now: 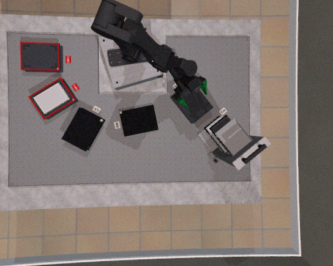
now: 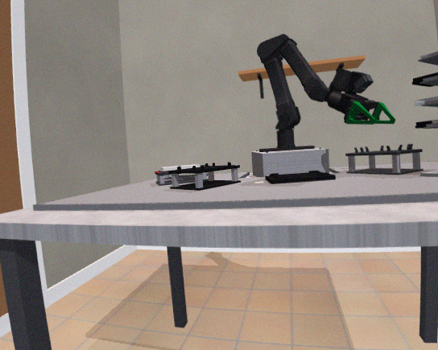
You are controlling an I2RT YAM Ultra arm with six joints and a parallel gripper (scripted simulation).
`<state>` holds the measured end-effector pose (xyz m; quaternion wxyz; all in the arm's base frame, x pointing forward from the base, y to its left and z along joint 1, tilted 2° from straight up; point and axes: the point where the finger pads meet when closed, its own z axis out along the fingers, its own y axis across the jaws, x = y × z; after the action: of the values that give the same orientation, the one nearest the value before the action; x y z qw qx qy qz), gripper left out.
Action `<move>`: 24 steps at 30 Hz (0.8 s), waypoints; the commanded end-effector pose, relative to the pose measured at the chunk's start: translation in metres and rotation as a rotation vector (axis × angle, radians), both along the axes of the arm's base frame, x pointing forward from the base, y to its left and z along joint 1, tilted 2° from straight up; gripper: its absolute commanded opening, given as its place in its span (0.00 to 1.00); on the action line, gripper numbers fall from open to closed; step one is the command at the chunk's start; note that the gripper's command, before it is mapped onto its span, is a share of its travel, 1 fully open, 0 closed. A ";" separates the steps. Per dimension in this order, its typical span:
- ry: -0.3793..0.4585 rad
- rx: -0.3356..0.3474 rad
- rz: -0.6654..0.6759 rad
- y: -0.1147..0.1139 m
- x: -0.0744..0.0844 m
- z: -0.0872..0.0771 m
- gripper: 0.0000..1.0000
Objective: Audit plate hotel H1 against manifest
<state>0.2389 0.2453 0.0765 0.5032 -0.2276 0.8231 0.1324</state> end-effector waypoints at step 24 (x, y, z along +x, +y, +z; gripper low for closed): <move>-0.002 0.002 -0.008 -0.011 -0.017 0.040 1.00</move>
<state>0.2208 0.2344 0.1069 0.5012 -0.2287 0.8242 0.1310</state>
